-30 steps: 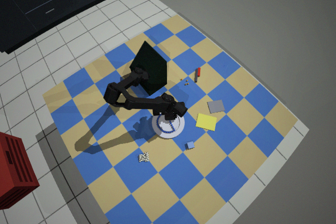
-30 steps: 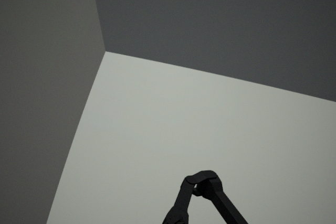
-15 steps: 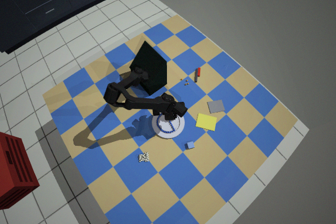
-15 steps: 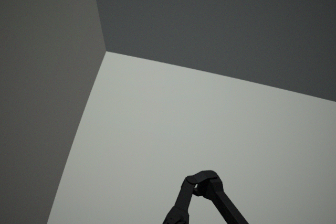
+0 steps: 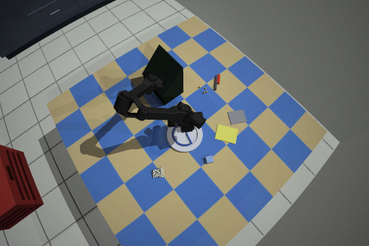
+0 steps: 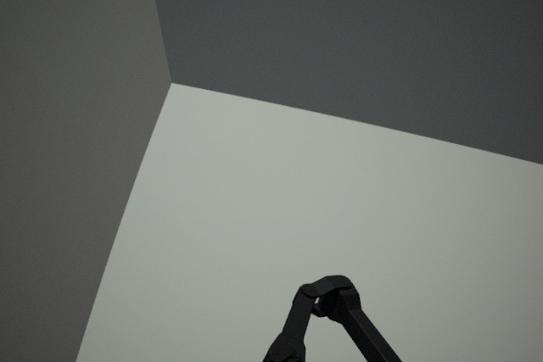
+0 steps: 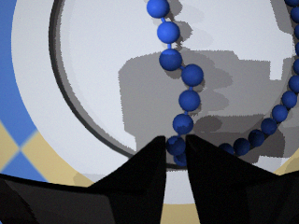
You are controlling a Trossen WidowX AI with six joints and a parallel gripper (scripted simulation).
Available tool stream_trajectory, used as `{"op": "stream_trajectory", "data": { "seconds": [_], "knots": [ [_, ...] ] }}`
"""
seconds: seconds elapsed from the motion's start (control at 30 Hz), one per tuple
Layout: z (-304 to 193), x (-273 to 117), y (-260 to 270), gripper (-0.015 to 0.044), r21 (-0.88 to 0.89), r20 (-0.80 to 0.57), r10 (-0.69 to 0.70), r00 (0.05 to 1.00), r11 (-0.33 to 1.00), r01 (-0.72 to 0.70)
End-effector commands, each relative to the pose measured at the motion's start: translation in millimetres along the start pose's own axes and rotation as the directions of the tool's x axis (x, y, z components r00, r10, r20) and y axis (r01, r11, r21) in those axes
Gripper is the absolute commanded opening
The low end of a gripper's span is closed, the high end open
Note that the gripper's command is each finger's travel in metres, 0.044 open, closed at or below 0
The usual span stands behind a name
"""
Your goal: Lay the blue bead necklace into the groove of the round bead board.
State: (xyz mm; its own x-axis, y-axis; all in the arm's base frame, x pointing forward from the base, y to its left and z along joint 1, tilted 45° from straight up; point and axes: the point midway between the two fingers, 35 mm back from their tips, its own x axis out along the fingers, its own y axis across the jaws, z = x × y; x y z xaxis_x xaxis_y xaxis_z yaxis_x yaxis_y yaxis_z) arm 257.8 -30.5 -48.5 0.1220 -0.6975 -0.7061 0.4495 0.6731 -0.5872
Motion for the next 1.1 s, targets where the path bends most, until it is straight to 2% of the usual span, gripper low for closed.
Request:
{"op": "stream_trajectory", "data": {
  "seconds": [0.0, 1.07],
  "knots": [
    [0, 0, 0, 0.0000, 0.001, 0.000, 0.000, 1.000, 1.000, 0.000],
    [-10, 2, 8, 0.0000, -0.007, 0.003, -0.002, 1.000, 1.000, 0.002]
  ]
}}
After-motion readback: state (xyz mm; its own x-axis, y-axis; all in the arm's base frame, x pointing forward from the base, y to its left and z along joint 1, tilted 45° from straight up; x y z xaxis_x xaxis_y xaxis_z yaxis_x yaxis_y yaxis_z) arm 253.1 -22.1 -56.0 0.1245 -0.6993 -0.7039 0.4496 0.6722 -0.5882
